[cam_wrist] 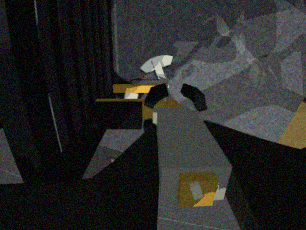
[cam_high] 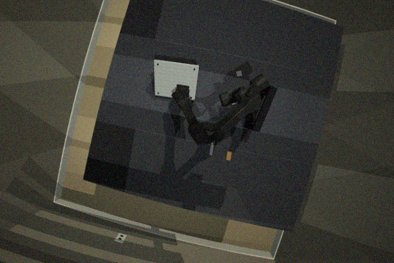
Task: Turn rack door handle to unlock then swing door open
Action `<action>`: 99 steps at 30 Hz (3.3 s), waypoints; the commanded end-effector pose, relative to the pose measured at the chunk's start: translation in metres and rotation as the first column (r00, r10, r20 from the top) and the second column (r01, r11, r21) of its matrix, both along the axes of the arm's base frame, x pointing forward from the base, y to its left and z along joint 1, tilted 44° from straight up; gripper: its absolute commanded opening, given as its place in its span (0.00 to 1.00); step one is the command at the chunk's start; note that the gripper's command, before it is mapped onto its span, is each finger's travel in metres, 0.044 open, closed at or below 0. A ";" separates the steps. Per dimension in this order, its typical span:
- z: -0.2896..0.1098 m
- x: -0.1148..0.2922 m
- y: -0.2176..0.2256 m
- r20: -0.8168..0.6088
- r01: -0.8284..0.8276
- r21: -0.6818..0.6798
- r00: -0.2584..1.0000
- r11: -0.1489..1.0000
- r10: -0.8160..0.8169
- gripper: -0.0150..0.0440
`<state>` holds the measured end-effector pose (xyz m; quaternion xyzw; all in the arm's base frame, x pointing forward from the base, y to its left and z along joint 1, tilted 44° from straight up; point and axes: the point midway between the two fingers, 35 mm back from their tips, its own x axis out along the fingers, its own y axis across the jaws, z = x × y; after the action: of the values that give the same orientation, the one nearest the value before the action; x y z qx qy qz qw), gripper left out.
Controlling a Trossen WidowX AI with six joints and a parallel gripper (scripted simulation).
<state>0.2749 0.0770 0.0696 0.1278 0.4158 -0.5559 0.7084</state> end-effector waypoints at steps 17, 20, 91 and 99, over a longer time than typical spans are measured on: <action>0.026 -0.036 -0.031 -0.248 -0.266 0.014 0.933 0.964 0.261 0.28; 0.030 -0.040 -0.036 -0.283 -0.302 0.022 0.912 0.953 0.296 0.28; 0.096 -0.059 -0.098 -0.589 -0.654 0.201 0.514 0.730 0.623 0.75; 0.107 -0.060 -0.088 -0.558 -0.690 0.200 0.504 0.696 0.660 0.75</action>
<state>0.2140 -0.0159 0.1700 -0.2426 0.6229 -0.2665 0.6943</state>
